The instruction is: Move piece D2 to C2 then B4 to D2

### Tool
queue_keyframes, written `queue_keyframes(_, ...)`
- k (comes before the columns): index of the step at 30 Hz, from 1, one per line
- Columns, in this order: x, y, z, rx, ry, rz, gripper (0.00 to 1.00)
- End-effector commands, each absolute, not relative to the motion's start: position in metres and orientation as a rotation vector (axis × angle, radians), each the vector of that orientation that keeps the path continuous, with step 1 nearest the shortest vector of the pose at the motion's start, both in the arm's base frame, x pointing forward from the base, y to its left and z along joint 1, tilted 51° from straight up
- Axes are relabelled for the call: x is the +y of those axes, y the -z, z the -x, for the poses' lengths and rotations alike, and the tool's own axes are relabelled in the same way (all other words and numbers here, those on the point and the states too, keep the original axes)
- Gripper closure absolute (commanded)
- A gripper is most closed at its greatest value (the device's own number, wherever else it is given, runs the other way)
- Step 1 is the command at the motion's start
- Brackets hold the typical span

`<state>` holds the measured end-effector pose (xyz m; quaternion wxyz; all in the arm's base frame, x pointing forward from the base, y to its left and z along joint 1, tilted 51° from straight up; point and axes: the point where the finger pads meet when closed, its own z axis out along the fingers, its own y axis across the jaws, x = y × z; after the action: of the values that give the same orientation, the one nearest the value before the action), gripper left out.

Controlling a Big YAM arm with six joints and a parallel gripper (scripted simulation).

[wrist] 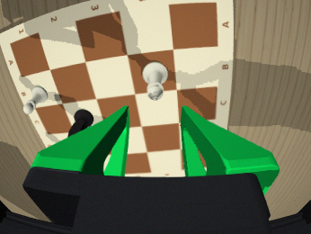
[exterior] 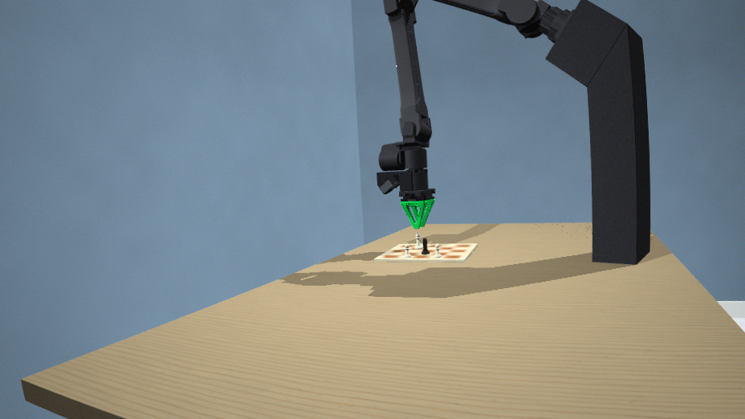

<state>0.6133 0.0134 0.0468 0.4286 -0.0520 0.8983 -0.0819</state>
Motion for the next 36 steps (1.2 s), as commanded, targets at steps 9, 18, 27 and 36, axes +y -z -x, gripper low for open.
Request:
queue_keyframes(9,0.009,-0.039,-0.614,2.246,0.211,0.139,0.65)
queue_keyframes(18,0.008,-0.039,-0.622,2.237,0.211,0.136,0.65)
queue_keyframes(27,0.004,-0.029,-0.633,2.237,0.213,0.133,0.65)
queue_keyframes(36,0.005,-0.020,-0.645,2.237,0.211,0.137,0.65)
